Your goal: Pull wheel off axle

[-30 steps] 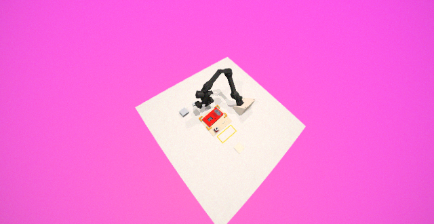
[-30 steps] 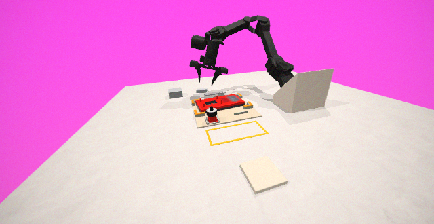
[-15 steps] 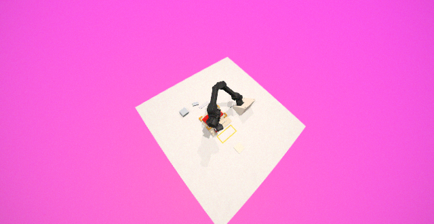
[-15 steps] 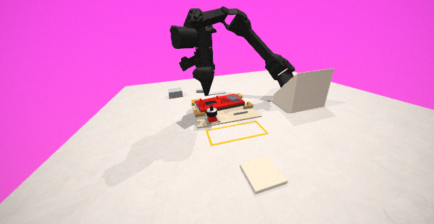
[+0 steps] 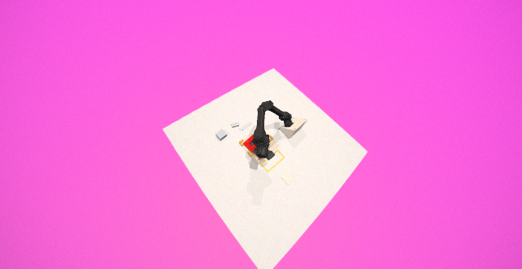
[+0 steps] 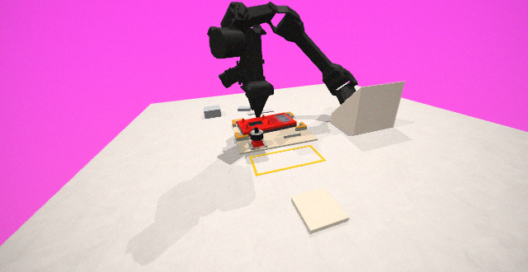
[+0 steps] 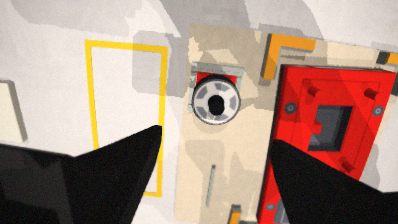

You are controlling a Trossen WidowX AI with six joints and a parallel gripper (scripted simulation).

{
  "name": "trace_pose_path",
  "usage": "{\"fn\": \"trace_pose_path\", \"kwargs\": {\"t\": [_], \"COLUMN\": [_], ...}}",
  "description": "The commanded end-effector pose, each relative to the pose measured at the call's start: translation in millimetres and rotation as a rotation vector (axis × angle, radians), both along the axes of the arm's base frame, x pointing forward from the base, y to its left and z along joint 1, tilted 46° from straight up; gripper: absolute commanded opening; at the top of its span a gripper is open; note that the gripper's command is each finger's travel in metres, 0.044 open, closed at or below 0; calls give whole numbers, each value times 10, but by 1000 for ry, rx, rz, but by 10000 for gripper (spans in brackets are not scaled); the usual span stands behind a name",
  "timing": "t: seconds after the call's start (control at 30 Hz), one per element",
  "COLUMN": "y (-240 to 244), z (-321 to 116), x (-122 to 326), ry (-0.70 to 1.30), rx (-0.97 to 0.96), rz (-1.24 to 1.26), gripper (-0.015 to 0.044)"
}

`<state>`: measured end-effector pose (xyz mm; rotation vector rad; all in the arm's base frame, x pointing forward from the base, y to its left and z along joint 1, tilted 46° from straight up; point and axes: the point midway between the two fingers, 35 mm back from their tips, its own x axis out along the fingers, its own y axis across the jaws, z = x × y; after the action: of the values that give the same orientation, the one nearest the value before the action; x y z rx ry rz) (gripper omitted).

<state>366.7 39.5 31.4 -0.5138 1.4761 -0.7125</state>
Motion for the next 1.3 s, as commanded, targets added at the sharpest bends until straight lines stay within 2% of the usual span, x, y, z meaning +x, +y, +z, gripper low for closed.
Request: {"fn": "trace_pose_path", "kwargs": {"t": [0.0, 0.37, 0.47, 0.77, 0.97, 1.27], "y": [-72, -526, -510, -510, -502, -480], "z": [-72, -491, -464, -464, -456, -436], "x": [-1, -23, -23, -23, -22, -20], "ry": [7, 6, 6, 6, 6, 6], "rx": [-4, -7, -4, -4, -4, -4], "rz": [8, 7, -8, -8, -7, -6], "gripper": [300, 300, 221, 161, 4, 0]}}
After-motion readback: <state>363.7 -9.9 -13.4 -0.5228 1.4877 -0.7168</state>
